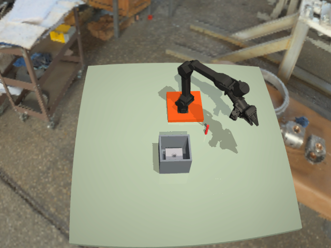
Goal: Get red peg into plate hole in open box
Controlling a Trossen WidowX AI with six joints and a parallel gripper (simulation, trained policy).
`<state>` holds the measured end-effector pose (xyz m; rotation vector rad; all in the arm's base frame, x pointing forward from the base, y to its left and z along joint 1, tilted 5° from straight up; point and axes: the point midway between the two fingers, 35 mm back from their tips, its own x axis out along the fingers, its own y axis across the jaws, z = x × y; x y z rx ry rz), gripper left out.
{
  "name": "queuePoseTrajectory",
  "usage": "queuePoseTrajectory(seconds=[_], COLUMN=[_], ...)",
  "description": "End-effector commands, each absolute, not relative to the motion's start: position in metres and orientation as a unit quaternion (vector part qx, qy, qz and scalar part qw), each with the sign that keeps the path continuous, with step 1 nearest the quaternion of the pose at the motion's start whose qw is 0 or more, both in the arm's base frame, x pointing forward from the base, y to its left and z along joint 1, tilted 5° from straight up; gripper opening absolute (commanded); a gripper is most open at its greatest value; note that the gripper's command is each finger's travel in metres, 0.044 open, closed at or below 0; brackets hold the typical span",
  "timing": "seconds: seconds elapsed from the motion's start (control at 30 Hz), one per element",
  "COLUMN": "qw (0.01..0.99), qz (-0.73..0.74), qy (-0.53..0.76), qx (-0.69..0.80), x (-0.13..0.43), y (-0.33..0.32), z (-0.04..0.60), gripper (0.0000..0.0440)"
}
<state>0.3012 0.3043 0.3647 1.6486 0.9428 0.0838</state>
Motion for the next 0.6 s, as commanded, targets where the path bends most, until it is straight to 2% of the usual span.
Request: queuePoseTrajectory(seconds=[0.0,0.57], qw=[0.601,0.615], qz=[0.0,-0.162], qy=[0.424,0.543], qx=[0.678,0.548], x=[0.299,0.25], y=[0.282,0.193], z=[0.343,0.248], gripper=[0.044,0.044])
